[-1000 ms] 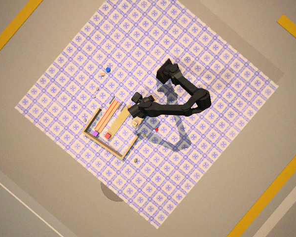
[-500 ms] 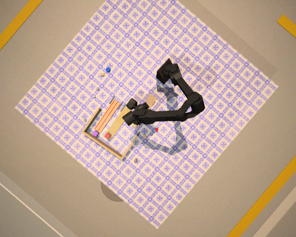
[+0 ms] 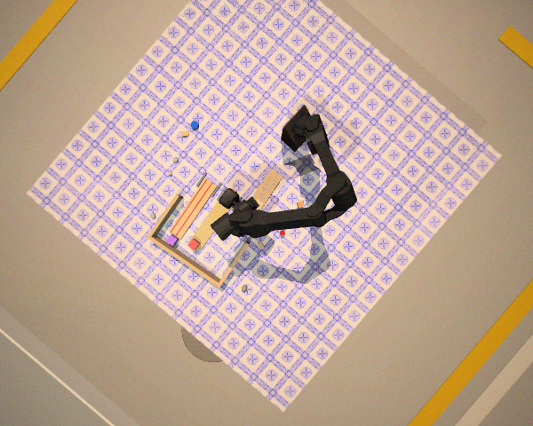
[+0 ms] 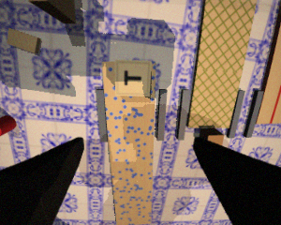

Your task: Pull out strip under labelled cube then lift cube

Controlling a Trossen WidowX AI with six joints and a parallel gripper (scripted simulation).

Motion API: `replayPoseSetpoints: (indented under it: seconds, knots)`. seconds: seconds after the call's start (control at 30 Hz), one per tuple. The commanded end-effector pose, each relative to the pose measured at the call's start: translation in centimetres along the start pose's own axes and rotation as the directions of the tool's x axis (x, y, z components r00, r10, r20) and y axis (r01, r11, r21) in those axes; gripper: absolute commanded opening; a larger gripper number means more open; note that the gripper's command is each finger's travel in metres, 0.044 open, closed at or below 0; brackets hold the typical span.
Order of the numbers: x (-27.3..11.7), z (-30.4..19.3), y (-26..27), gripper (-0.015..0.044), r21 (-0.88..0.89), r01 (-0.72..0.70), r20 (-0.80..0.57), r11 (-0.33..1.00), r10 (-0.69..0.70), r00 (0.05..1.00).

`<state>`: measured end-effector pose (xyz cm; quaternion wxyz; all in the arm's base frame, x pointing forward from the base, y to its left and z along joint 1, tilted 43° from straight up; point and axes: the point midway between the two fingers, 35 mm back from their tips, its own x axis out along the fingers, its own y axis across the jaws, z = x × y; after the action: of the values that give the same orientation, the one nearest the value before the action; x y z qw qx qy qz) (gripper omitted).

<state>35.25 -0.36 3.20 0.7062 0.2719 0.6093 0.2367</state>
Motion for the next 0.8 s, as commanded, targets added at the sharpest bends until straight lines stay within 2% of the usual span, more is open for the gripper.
replayPoseSetpoints:
  seconds: [0.0,0.37,0.6,0.77]
  knots:
    - [-0.2,1.6,0.2,0.044,0.001,-0.005,0.003,1.0,0.005,1.0]
    - [-0.7,4.7,0.7,0.044,-0.001,-0.005,0.005,1.0,0.005,1.0]
    - [0.1,4.8,0.6,0.0256,-0.001,-0.005,0.005,1.0,0.005,1.0]
    - [1.0,4.8,0.6,0.025,-0.001,-0.005,0.005,1.0,0.005,1.0]
